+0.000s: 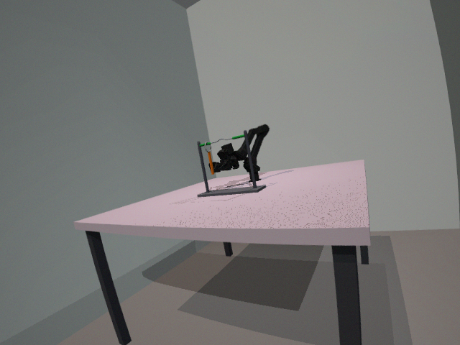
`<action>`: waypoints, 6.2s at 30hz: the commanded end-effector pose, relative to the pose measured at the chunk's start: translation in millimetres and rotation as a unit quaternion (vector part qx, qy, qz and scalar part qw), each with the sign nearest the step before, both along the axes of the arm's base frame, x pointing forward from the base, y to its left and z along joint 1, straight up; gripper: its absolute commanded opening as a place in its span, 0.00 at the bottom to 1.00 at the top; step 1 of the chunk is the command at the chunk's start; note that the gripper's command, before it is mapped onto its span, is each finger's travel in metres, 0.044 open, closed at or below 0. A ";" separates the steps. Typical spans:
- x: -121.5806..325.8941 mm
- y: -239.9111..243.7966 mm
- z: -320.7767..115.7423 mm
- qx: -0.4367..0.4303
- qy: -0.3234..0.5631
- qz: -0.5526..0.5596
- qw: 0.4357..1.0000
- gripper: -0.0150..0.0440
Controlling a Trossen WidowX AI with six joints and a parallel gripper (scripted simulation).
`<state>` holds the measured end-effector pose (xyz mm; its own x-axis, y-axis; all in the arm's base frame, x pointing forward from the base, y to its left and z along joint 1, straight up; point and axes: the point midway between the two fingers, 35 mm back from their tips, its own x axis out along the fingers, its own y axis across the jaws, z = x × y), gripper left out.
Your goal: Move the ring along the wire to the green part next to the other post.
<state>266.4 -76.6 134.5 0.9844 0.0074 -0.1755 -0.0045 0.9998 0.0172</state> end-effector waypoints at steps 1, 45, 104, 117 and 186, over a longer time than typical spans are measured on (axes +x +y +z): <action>6.1 0.2 2.9 -0.013 -0.008 0.010 1.000 0.53; 60.4 1.3 -1.9 -0.013 -0.009 0.010 1.000 0.53; 79.0 4.4 -2.2 -0.013 -0.010 0.012 1.000 0.00; 78.7 4.3 7.9 -0.012 -0.010 0.012 1.000 0.00; 52.9 68.2 11.2 0.038 0.096 -0.002 0.995 0.00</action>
